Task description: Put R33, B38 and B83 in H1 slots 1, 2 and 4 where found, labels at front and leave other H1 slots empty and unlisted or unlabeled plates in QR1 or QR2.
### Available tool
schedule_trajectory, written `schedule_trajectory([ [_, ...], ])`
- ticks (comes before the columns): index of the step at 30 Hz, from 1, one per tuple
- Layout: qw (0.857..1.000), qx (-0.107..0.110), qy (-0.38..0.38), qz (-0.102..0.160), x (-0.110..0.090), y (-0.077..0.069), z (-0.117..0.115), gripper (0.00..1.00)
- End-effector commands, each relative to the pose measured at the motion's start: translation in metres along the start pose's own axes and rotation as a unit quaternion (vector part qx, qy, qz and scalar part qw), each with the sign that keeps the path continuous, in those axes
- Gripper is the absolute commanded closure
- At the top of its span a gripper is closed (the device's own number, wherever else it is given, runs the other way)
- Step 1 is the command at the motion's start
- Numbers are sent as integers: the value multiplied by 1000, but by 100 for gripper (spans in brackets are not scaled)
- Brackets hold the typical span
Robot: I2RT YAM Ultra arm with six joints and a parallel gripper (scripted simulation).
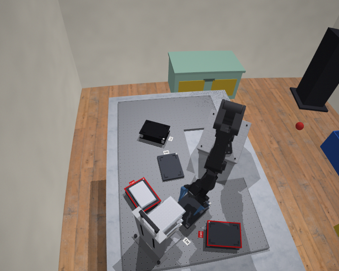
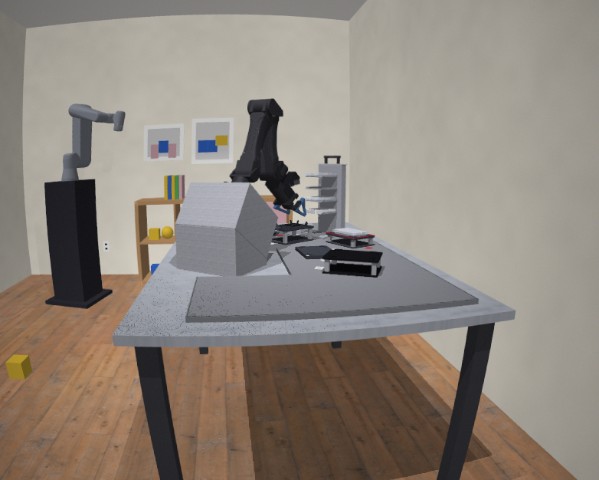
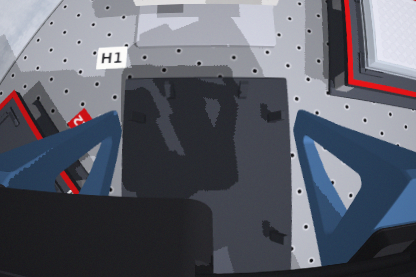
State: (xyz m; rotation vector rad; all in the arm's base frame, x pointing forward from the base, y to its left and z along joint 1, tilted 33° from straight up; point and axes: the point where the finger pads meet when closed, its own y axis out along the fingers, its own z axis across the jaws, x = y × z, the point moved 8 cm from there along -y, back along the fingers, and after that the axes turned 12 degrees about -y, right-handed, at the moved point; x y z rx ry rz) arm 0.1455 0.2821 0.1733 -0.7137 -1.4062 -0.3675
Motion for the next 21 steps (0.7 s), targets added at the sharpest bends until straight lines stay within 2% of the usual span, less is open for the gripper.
schedule_trajectory([
  [1, 1000, -1, 2, -10, 12, 4, -2, 0],
  [3, 1000, -1, -1, -1, 9, 8, -2, 0],
  [17, 1000, -1, -1, -2, 20, 19, -4, 0],
  [18, 1000, -1, 2, -11, 27, 17, -5, 0],
  [21, 1000, -1, -1, -2, 24, 23, -5, 0],
])
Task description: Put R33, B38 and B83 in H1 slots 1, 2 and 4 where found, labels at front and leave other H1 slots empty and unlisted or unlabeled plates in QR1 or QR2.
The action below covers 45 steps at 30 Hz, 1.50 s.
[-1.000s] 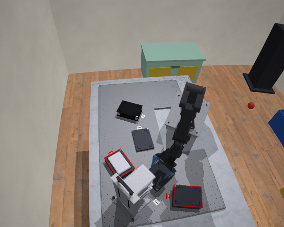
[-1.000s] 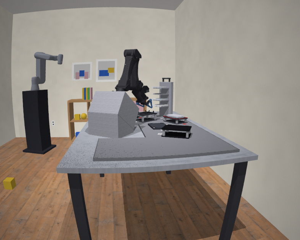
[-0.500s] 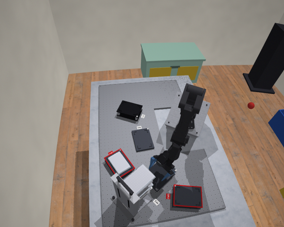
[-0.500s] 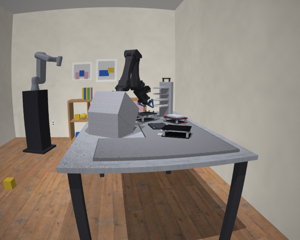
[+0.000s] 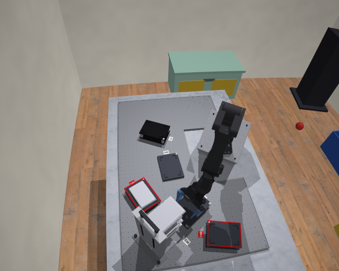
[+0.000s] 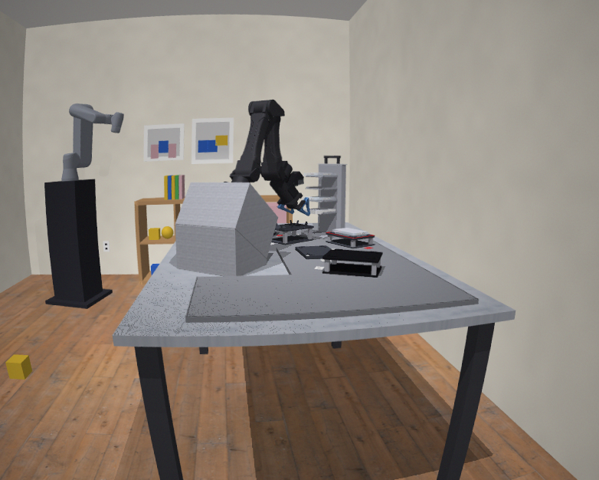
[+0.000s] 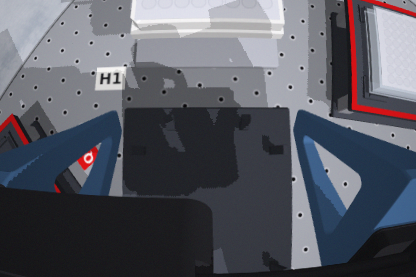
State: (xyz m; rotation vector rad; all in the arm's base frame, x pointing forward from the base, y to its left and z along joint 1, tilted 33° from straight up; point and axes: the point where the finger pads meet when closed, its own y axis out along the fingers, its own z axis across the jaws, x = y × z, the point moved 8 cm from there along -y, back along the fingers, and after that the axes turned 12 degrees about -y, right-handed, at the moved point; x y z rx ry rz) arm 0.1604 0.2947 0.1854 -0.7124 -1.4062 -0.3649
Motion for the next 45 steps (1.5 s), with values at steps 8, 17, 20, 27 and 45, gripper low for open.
schedule_trajectory([
  [8, 1000, -3, -1, -2, 15, 14, -4, 0],
  [17, 1000, -3, -1, -2, 22, 21, -5, 0],
  [20, 1000, -3, -1, -3, 24, 24, -6, 0],
  [27, 1000, -3, -1, -3, 31, 30, -8, 0],
  [45, 1000, -3, -1, -3, 46, 45, -11, 0],
])
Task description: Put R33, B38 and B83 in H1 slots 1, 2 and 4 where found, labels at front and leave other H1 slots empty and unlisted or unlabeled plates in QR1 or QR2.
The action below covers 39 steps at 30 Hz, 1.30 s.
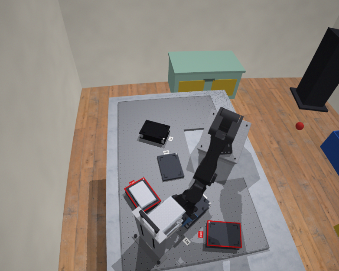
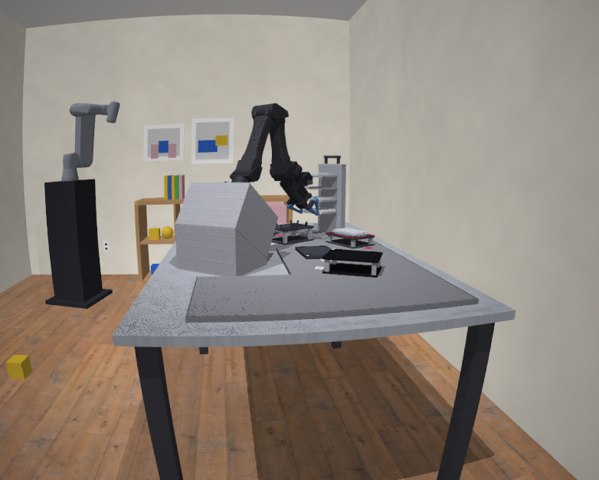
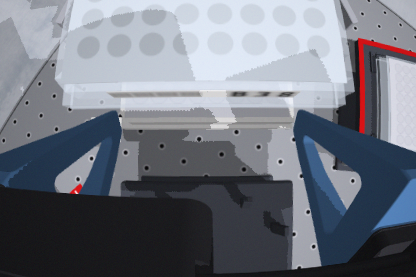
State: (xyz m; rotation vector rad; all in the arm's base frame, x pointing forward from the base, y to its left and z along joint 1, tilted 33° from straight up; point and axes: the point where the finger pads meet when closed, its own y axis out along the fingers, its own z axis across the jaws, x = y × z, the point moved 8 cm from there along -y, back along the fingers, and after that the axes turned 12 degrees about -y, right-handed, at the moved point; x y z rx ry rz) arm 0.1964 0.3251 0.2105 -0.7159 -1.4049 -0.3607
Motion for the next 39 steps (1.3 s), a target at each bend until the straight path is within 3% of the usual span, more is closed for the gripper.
schedule_trajectory([
  [1, 1000, -3, 0, -6, 10, 6, -4, 0],
  [3, 1000, -2, 2, -14, 17, 3, -4, 0],
  [5, 1000, -3, 0, -6, 13, 8, -4, 0],
  [10, 1000, -1, 2, -10, 12, 3, -2, 0],
  [11, 1000, -1, 2, -10, 12, 3, -2, 14],
  [37, 1000, -4, 1, -9, 15, 7, -4, 14],
  [39, 1000, -3, 5, -28, 21, -2, -3, 14],
])
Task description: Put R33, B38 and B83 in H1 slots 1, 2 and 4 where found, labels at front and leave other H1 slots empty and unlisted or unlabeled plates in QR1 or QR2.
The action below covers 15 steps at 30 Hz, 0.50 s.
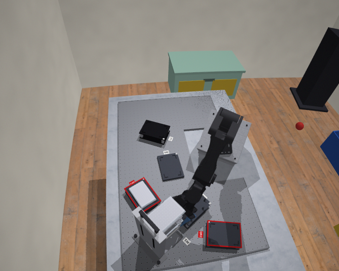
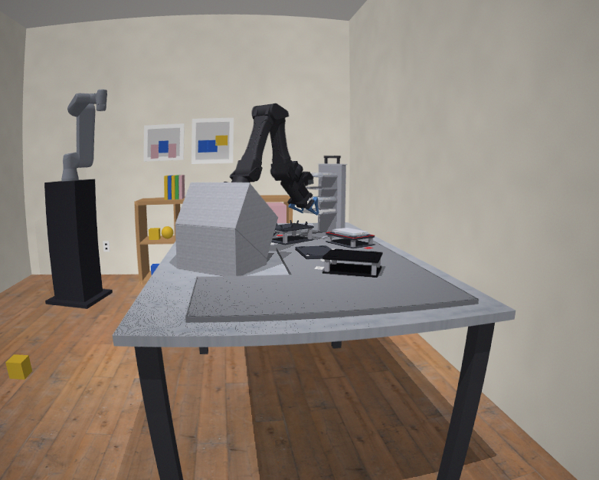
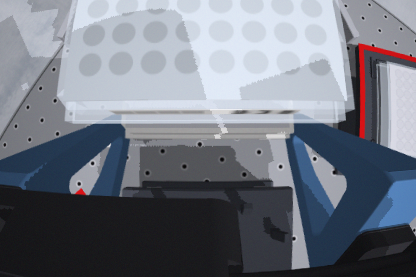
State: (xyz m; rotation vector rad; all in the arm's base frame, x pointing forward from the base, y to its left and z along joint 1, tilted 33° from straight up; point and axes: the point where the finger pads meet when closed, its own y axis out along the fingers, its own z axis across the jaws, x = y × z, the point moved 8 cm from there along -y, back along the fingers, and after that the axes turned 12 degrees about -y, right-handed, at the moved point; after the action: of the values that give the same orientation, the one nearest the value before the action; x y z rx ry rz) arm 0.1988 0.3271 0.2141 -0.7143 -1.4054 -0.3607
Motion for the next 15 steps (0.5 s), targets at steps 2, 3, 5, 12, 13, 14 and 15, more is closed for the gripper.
schedule_trajectory([
  [2, 1000, -1, 2, -15, 3, -8, 0, 14],
  [3, 1000, 1, 2, -15, 2, -10, 2, 14],
  [5, 1000, 1, 3, -15, 1, -11, 2, 14],
  [12, 1000, 1, 4, -13, -6, -18, 4, 14],
  [13, 1000, 1, 4, -13, -6, -18, 4, 14],
  [14, 1000, 1, 4, -13, -6, -18, 4, 14],
  [15, 1000, 1, 2, -7, -10, -19, 4, 14],
])
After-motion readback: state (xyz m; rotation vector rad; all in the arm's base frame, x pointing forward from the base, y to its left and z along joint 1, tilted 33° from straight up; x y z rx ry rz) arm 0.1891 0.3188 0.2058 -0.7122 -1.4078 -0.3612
